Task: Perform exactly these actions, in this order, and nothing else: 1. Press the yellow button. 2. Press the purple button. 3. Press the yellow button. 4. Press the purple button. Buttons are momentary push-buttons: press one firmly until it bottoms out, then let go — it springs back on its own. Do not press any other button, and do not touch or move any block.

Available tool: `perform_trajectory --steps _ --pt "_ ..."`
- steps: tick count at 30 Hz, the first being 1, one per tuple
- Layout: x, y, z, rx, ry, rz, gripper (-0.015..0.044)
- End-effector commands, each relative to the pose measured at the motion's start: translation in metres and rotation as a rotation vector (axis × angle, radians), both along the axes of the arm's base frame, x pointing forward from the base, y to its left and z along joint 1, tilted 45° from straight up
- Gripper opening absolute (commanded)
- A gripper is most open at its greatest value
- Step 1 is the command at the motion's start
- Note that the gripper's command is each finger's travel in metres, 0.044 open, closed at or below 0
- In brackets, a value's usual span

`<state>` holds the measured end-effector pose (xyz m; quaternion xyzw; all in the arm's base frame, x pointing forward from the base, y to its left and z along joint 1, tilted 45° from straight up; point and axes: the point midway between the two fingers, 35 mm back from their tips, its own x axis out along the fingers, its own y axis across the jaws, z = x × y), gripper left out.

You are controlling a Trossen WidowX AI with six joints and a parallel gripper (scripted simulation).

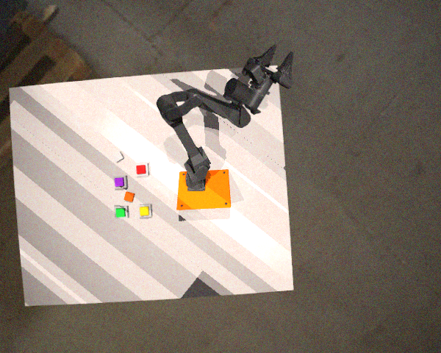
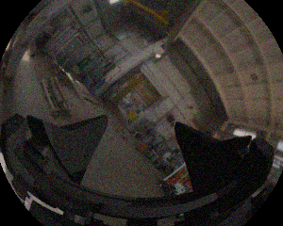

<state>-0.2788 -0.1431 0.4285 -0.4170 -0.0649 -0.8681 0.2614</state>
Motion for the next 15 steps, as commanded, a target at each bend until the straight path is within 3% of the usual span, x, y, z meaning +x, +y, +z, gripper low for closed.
perform_trajectory --steps 1,8,15 --pt "0.000 -0.001 -0.001 0.003 -0.001 0.002 0.0400" --pt "0.022 -0.075 -0.013 0.074 -0.067 0.193 0.0400" --pt "0.088 -0.167 -0.020 0.141 -0.181 0.491 0.0400"
